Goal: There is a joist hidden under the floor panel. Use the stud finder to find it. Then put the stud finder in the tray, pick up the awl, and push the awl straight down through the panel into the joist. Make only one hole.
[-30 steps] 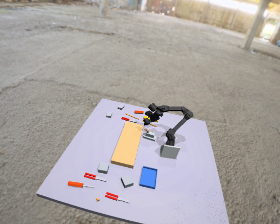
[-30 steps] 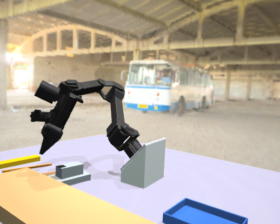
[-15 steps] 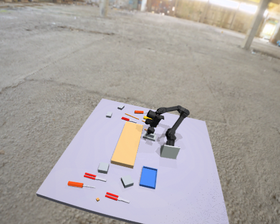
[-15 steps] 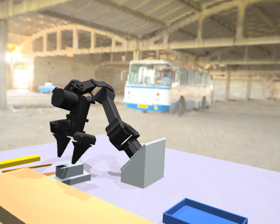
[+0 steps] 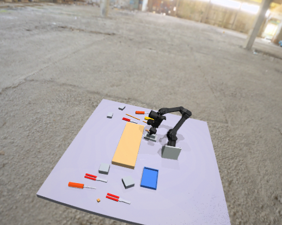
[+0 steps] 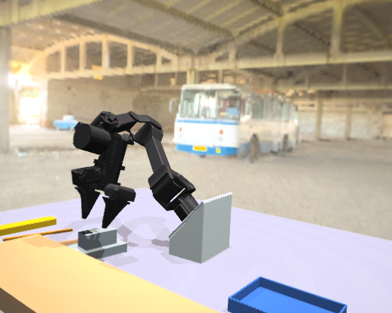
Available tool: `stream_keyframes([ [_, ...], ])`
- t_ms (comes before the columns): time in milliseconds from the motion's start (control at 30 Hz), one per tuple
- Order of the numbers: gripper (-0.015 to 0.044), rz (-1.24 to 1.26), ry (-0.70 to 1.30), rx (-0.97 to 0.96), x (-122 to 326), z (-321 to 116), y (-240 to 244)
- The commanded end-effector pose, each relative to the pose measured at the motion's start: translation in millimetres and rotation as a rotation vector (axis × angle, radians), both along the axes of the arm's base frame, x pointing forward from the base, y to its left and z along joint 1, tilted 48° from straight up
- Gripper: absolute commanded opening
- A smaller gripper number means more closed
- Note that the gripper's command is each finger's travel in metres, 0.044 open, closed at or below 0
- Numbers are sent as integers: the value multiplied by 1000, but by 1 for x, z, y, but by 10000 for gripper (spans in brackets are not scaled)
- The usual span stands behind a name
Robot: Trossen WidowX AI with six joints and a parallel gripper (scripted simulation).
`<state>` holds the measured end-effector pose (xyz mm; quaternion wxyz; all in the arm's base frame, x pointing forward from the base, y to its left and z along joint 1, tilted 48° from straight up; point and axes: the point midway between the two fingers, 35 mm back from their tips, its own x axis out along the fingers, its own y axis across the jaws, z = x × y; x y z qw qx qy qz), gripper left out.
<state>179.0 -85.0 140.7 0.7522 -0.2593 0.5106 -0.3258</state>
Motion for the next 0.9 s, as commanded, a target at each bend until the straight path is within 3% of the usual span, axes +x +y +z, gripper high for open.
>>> stream_keyframes([
  [0,440,0,9,4,-3,0,-1],
  [867,440,-1,9,9,-2,-28,-30],
])
